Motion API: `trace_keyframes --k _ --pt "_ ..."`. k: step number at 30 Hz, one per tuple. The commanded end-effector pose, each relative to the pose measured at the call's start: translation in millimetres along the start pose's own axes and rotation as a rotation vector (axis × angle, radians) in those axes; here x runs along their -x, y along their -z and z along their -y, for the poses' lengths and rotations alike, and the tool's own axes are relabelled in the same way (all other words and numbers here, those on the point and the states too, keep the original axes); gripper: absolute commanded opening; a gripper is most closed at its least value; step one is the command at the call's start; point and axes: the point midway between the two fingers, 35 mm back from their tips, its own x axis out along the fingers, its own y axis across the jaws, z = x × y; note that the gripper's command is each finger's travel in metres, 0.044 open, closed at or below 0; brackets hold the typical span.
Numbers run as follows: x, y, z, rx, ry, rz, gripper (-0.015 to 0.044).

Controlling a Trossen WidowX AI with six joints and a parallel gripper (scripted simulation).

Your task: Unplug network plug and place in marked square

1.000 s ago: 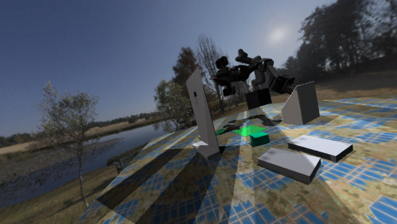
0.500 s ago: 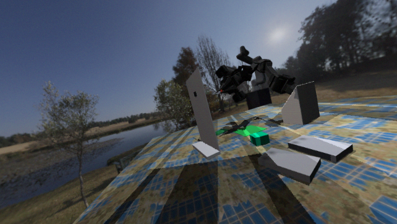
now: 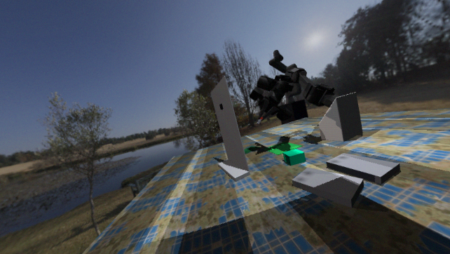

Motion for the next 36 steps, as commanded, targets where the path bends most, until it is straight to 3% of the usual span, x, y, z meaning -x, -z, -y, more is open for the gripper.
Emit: trace_keyframes --k 1,21,36 --pt "0 -2 17 -0.035 0.062 0.065 0.0" --pt "22 -29 88 -0.169 0.249 0.475 0.0" --pt "17 -30 94 -0.174 0.257 0.487 0.0"
